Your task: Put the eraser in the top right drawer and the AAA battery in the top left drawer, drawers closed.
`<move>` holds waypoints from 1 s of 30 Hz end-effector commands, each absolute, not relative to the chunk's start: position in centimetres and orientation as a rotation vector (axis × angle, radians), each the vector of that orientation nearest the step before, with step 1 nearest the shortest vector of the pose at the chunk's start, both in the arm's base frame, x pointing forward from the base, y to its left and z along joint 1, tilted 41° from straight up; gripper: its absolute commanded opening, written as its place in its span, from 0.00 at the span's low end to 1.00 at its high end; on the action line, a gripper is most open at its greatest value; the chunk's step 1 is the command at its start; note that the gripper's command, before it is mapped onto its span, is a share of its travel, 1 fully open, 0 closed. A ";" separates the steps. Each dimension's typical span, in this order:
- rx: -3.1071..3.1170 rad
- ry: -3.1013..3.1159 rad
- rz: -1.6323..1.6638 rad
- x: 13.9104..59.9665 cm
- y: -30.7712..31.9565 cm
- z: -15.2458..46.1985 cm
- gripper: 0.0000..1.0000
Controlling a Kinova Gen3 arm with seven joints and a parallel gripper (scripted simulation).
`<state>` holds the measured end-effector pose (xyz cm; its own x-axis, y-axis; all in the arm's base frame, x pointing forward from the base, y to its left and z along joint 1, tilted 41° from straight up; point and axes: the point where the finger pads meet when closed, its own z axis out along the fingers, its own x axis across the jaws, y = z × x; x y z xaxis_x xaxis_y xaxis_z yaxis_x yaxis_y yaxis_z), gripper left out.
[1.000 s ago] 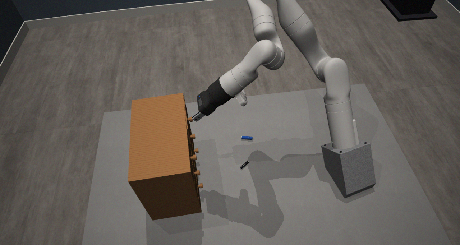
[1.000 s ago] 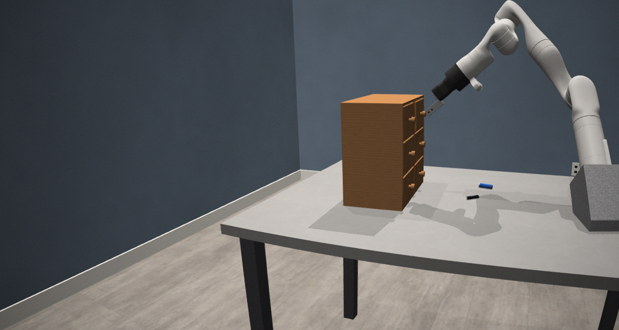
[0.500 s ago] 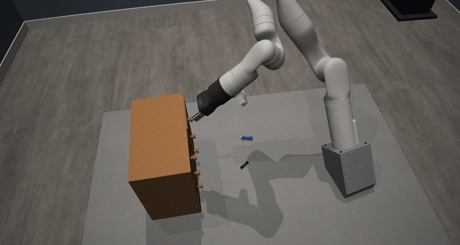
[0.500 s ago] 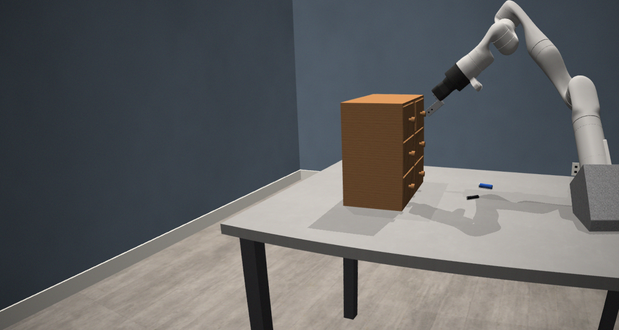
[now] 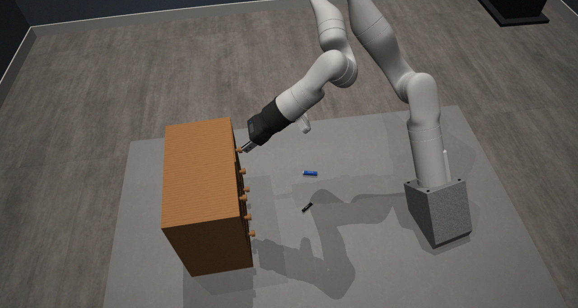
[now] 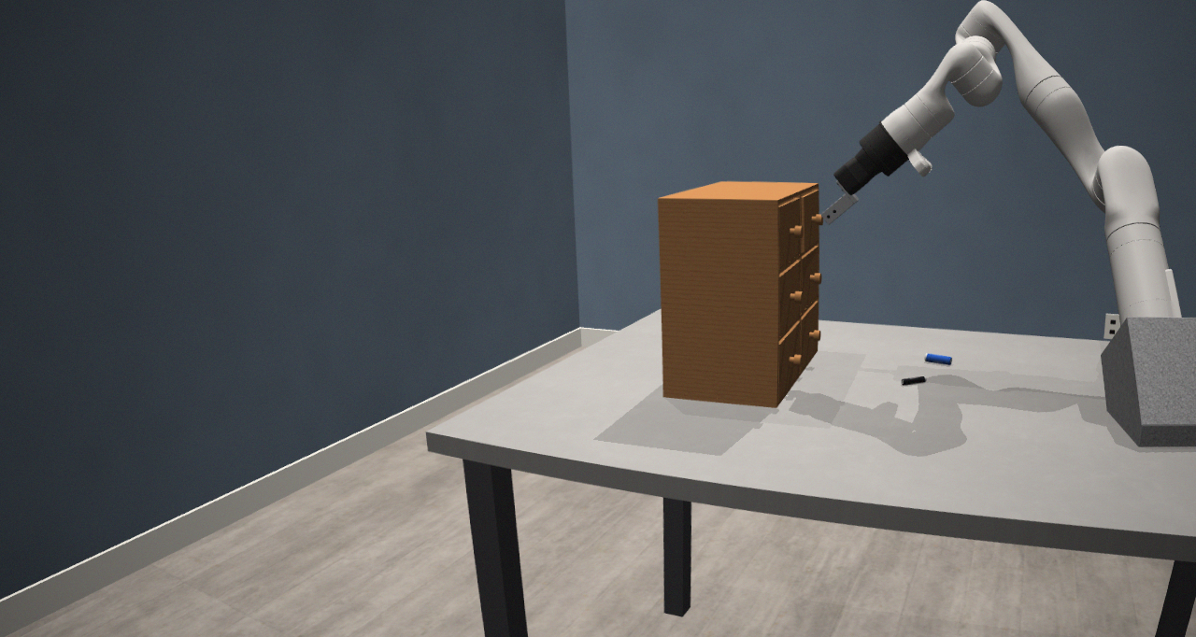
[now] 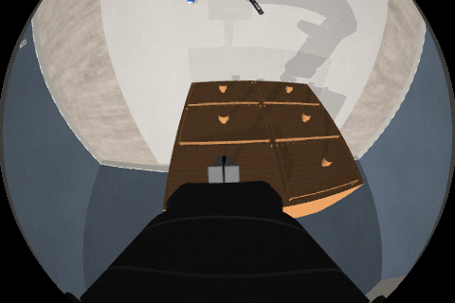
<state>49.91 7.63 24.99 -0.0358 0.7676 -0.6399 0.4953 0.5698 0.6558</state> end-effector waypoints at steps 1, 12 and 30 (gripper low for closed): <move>1.064 1.689 0.304 49.9 7.6 25.0 0.00; 1.064 1.689 0.304 49.2 7.5 24.9 0.00; 1.064 1.689 0.304 44.8 6.9 24.4 0.00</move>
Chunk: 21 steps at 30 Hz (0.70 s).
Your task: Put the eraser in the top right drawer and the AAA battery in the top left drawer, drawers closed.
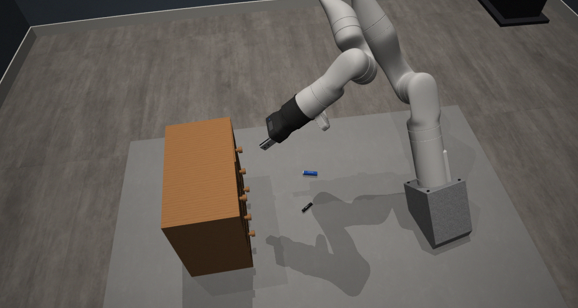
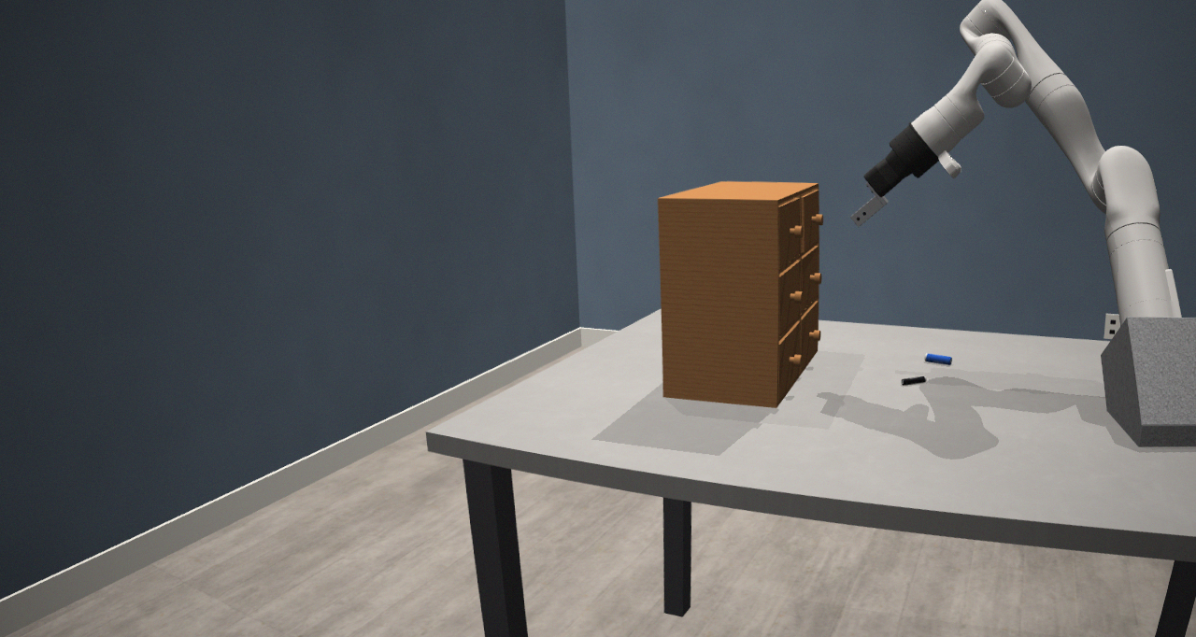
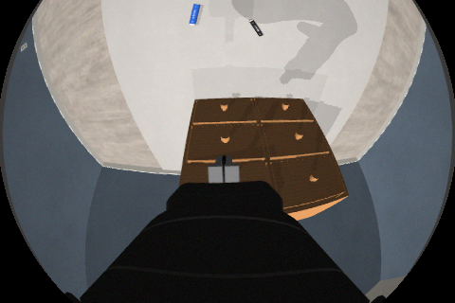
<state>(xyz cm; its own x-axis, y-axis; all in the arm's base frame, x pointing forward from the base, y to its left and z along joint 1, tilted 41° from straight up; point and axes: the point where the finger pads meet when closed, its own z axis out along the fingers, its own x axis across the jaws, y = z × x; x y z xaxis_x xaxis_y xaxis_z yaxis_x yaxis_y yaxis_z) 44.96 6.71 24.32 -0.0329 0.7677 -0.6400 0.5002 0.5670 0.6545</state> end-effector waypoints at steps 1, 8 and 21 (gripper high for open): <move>1.064 1.689 0.304 44.8 6.9 24.4 0.00; 1.064 1.689 0.304 42.7 7.1 24.8 0.00; 1.064 1.689 0.304 39.7 7.4 25.4 0.00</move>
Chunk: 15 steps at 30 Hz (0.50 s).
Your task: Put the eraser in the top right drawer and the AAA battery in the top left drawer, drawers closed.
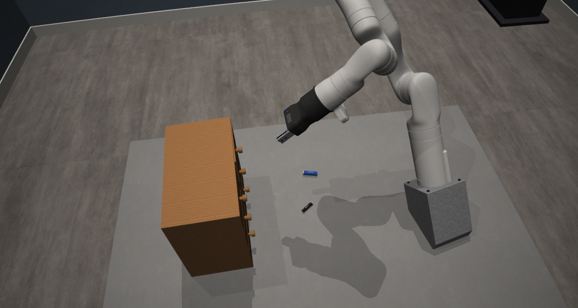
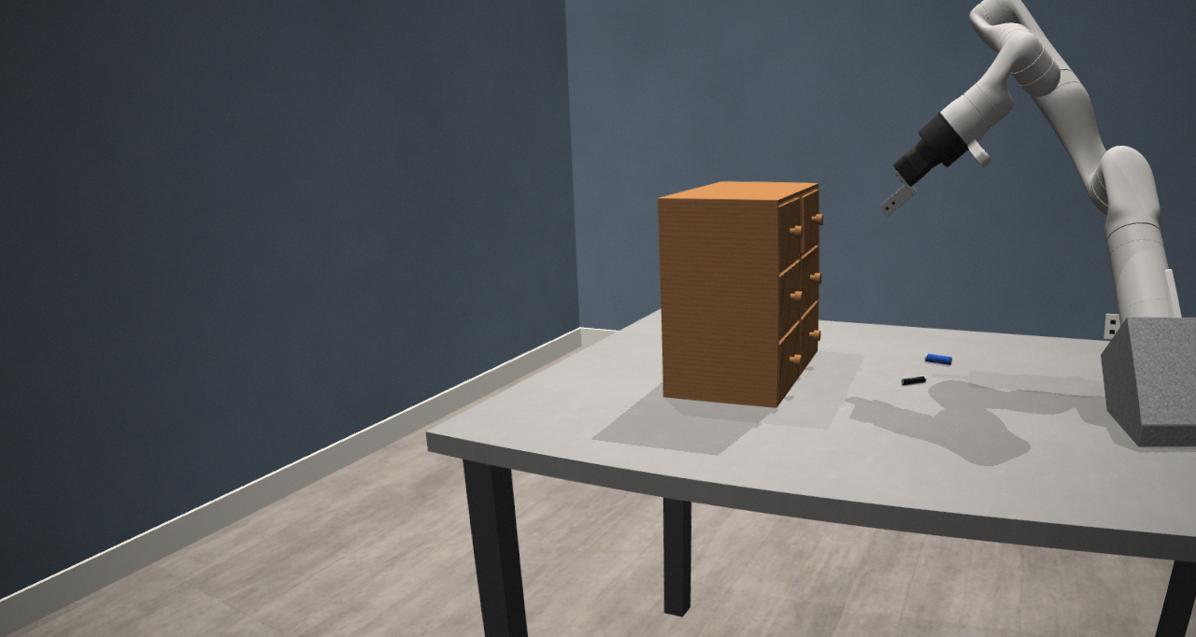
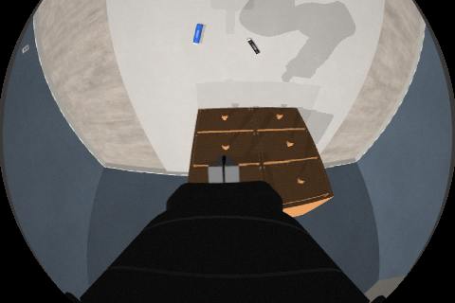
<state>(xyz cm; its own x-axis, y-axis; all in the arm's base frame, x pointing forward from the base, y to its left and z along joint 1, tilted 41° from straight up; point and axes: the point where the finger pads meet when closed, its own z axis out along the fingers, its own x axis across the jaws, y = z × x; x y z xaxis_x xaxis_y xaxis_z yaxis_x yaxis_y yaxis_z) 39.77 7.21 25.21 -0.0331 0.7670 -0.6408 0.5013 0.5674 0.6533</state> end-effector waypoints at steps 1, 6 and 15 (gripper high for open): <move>1.064 1.689 0.304 39.7 7.4 25.4 0.00; 1.065 1.689 0.303 39.7 7.4 25.4 0.00; 1.072 1.691 0.294 39.6 7.5 25.4 0.00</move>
<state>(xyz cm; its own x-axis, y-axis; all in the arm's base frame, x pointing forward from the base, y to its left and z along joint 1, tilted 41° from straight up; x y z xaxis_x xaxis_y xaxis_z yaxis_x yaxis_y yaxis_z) 39.59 7.40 25.31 -0.0363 0.7657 -0.6422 0.5077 0.5676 0.6481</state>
